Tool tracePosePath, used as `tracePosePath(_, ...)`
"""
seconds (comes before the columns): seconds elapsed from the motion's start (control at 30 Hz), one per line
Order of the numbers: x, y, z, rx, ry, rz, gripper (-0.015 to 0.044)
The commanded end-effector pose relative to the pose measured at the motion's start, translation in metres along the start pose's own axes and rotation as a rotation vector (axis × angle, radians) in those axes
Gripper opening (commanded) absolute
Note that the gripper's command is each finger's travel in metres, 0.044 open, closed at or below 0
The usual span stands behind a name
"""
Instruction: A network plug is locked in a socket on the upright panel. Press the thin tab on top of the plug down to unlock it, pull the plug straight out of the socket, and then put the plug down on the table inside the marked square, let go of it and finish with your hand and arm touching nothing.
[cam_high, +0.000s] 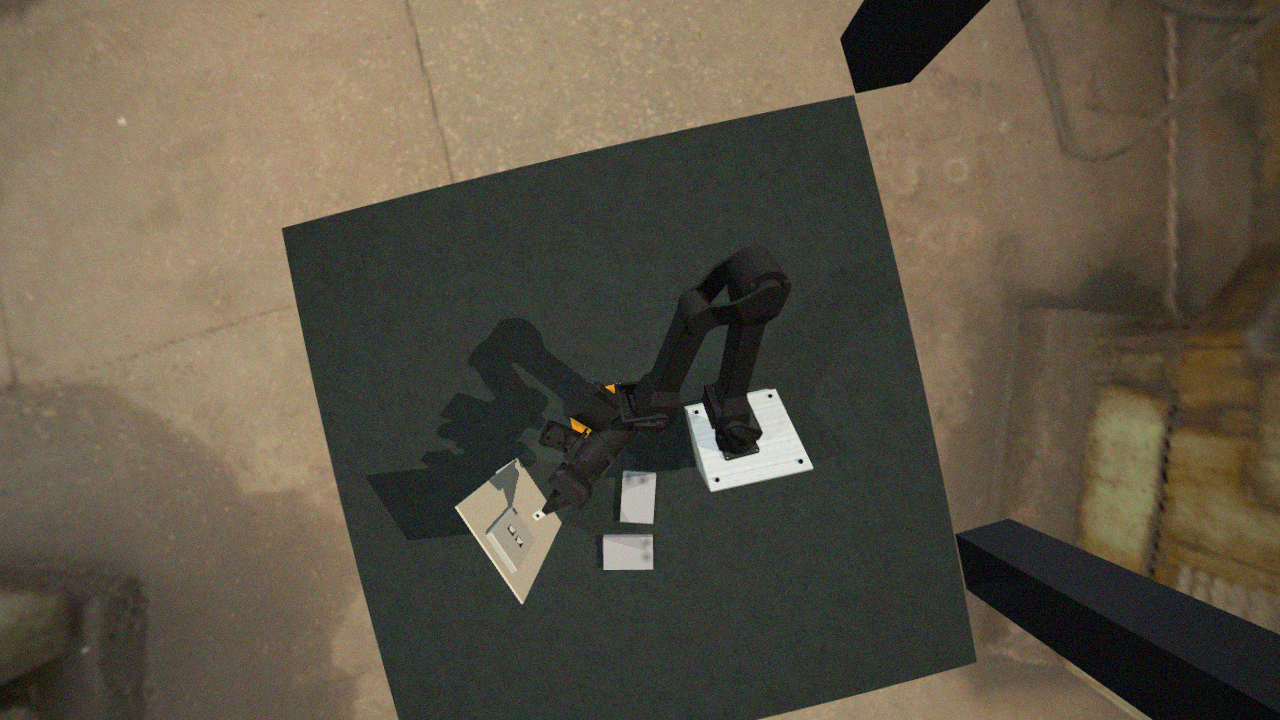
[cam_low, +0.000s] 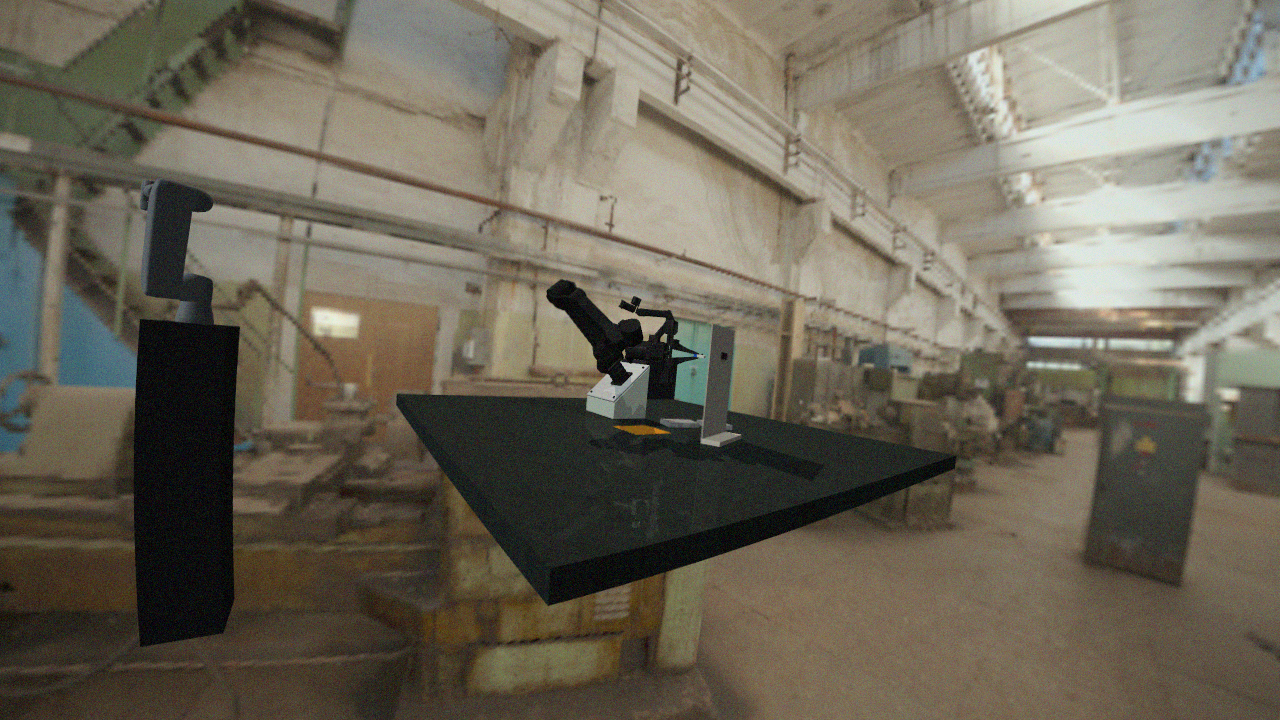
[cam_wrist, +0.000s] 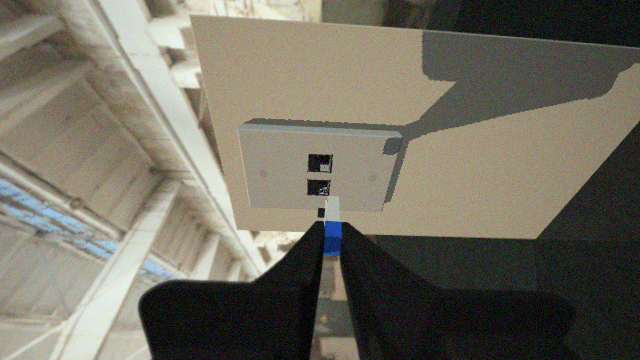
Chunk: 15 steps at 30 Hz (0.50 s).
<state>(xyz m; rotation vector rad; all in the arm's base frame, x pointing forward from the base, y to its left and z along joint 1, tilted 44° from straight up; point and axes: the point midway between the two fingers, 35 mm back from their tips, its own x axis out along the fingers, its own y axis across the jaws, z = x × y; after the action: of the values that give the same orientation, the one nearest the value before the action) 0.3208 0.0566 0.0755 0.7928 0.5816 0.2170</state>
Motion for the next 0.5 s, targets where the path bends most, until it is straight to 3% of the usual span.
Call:
tracePosePath(0.0,-0.0030,0.0021,-0.0002,-0.007,-0.002,0.008,0.0000)
tracePosePath(0.47,-0.0082,0.0021,-0.0023,-0.007,-0.002,0.008,0.0000)
